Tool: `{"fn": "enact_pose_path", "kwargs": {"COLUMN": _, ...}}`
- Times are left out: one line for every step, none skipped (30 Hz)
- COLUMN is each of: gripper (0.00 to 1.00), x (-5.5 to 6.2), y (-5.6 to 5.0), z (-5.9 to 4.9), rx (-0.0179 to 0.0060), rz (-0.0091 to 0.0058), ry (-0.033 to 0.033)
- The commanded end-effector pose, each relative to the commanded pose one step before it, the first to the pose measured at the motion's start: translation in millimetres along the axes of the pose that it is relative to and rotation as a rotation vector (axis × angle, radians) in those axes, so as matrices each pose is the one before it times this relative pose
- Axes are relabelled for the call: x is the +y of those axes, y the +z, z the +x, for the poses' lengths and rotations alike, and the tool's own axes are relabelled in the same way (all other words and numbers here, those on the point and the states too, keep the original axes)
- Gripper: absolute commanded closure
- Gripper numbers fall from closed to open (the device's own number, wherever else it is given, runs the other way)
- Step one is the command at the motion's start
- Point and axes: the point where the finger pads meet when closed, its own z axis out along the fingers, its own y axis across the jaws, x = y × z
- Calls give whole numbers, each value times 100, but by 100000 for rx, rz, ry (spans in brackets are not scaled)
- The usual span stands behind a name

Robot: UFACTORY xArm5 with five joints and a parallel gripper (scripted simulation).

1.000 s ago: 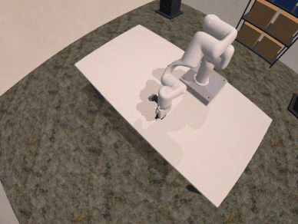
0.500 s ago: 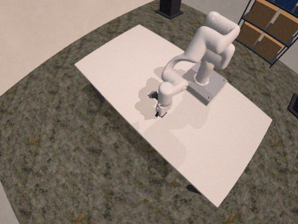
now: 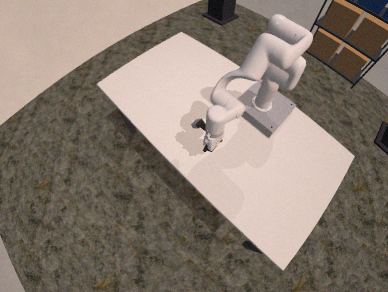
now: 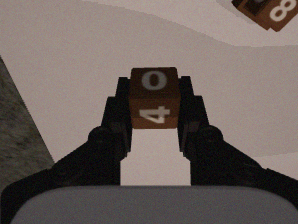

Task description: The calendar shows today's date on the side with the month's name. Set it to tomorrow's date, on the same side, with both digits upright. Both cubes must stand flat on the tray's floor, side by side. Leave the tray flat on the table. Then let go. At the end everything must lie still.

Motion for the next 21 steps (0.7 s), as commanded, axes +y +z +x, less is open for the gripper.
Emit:
{"fn": "enact_pose_path", "kwargs": {"gripper": 73, "x": 400, "y": -265, "z": 375, "rx": 72, "rz": 429, "ry": -12252}}
{"fn": "enact_pose_path", "kwargs": {"gripper": 73, "x": 195, "y": -41, "z": 96, "rx": -1, "rz": 3, "ry": -4130}}
{"fn": "enact_pose_path", "kwargs": {"gripper": 73, "x": 217, "y": -44, "z": 94, "rx": -1, "rz": 3, "ry": -4493}}
{"fn": "enact_pose_path", "kwargs": {"gripper": 73, "x": 153, "y": -30, "z": 57, "rx": -1, "rz": 2, "ry": -3106}}
{"fn": "enact_pose_path", "kwargs": {"gripper": 73, "x": 87, "y": -17, "z": 29, "rx": 0, "rz": 1, "ry": -1742}}
{"fn": "enact_pose_path", "kwargs": {"gripper": 73, "x": 215, "y": -40, "z": 67, "rx": -1, "rz": 3, "ry": -4300}}
{"fn": "enact_pose_path", "kwargs": {"gripper": 73, "x": 45, "y": -8, "z": 12, "rx": 0, "rz": 1, "ry": -892}}
{"fn": "enact_pose_path", "kwargs": {"gripper": 73, "x": 281, "y": -50, "z": 70, "rx": -1, "rz": 4, "ry": -5523}}
{"fn": "enact_pose_path", "kwargs": {"gripper": 73, "x": 160, "y": -27, "z": 29, "rx": 0, "rz": 2, "ry": -3102}}
{"fn": "enact_pose_path", "kwargs": {"gripper": 73, "x": 142, "y": -24, "z": 21, "rx": 0, "rz": 2, "ry": -2737}}
{"fn": "enact_pose_path", "kwargs": {"gripper": 73, "x": 185, "y": -30, "z": 21, "rx": 0, "rz": 3, "ry": -3548}}
{"fn": "enact_pose_path", "kwargs": {"gripper": 73, "x": 135, "y": -22, "z": 10, "rx": 0, "rz": 2, "ry": -2589}}
{"fn": "enact_pose_path", "kwargs": {"gripper": 73, "x": 0, "y": 0, "z": 0, "rx": 0, "rz": 0, "ry": 0}}
{"fn": "enact_pose_path", "kwargs": {"gripper": 73, "x": 0, "y": 0, "z": 0, "rx": 0, "rz": 0, "ry": 0}}
{"fn": "enact_pose_path", "kwargs": {"gripper": 73, "x": 336, "y": -52, "z": 14, "rx": 0, "rz": 5, "ry": -6416}}
{"fn": "enact_pose_path", "kwargs": {"gripper": 73, "x": 311, "y": -47, "z": -9, "rx": 0, "rz": 4, "ry": -5943}}
{"fn": "enact_pose_path", "kwargs": {"gripper": 73, "x": 38, "y": -6, "z": -4, "rx": 0, "rz": 1, "ry": -730}}
{"fn": "enact_pose_path", "kwargs": {"gripper": 73, "x": 230, "y": -33, "z": -24, "rx": 0, "rz": 3, "ry": -4425}}
{"fn": "enact_pose_path", "kwargs": {"gripper": 73, "x": 128, "y": -18, "z": -20, "rx": 0, "rz": 2, "ry": -2482}}
{"fn": "enact_pose_path", "kwargs": {"gripper": 73, "x": 188, "y": -26, "z": -35, "rx": 0, "rz": 3, "ry": -3670}}
{"fn": "enact_pose_path", "kwargs": {"gripper": 73, "x": 164, "y": -23, "z": -38, "rx": 0, "rz": 2, "ry": -3232}}
